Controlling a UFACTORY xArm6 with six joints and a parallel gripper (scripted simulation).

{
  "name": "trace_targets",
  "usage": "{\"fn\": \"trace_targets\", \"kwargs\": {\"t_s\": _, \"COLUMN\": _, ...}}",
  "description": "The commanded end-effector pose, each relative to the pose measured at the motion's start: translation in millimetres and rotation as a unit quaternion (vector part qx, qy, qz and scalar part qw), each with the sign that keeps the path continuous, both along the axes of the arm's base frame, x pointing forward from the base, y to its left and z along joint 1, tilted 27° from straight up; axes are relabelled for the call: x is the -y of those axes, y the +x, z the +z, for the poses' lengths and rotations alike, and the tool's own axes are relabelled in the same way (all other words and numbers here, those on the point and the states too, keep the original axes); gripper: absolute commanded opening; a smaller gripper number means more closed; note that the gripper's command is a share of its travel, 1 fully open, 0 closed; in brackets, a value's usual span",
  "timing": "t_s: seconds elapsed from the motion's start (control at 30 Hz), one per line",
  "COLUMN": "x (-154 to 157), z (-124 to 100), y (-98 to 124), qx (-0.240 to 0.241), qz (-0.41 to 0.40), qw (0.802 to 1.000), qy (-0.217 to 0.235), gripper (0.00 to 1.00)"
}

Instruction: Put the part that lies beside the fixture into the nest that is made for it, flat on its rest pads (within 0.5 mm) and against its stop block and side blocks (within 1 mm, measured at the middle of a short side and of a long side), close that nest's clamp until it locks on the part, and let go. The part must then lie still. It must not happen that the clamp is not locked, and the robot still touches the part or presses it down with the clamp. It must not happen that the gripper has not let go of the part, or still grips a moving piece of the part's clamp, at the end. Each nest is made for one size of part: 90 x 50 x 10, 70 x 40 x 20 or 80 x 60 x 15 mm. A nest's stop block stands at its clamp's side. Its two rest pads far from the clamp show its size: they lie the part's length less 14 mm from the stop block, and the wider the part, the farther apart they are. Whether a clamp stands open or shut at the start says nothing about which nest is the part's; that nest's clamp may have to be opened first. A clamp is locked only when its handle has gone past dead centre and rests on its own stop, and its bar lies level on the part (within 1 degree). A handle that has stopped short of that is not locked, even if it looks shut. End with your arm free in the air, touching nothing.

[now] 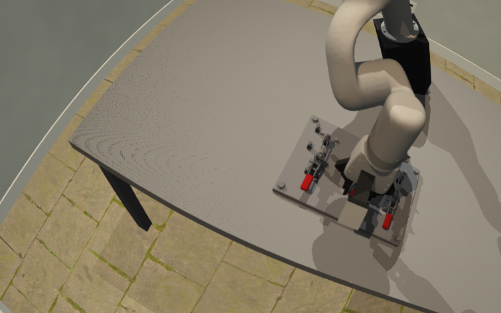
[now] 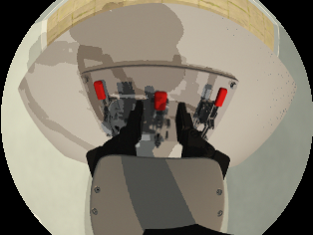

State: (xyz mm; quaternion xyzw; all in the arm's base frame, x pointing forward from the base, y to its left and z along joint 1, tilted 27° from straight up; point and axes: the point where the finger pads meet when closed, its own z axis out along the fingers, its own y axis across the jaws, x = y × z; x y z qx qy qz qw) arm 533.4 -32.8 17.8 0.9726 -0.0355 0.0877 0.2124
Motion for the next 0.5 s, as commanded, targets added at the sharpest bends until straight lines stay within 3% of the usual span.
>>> {"fn": "trace_targets", "kwargs": {"t_s": 0.0, "x": -0.8, "z": 1.8, "y": 1.5, "qx": 0.002, "qz": 0.001, "qw": 1.000, "qy": 0.000, "gripper": 0.47}}
{"fn": "trace_targets", "kwargs": {"t_s": 0.1, "x": -0.8, "z": 1.8, "y": 1.5, "qx": 0.002, "qz": 0.001, "qw": 1.000, "qy": 0.000, "gripper": 0.47}}
{"fn": "trace_targets", "kwargs": {"t_s": 0.13, "x": -0.8, "z": 1.8, "y": 1.5, "qx": 0.002, "qz": 0.001, "qw": 1.000, "qy": 0.000, "gripper": 0.00}}
{"fn": "trace_targets", "kwargs": {"t_s": 0.47, "x": -0.8, "z": 1.8, "y": 1.5, "qx": 0.002, "qz": 0.001, "qw": 1.000, "qy": 0.000, "gripper": 0.00}}
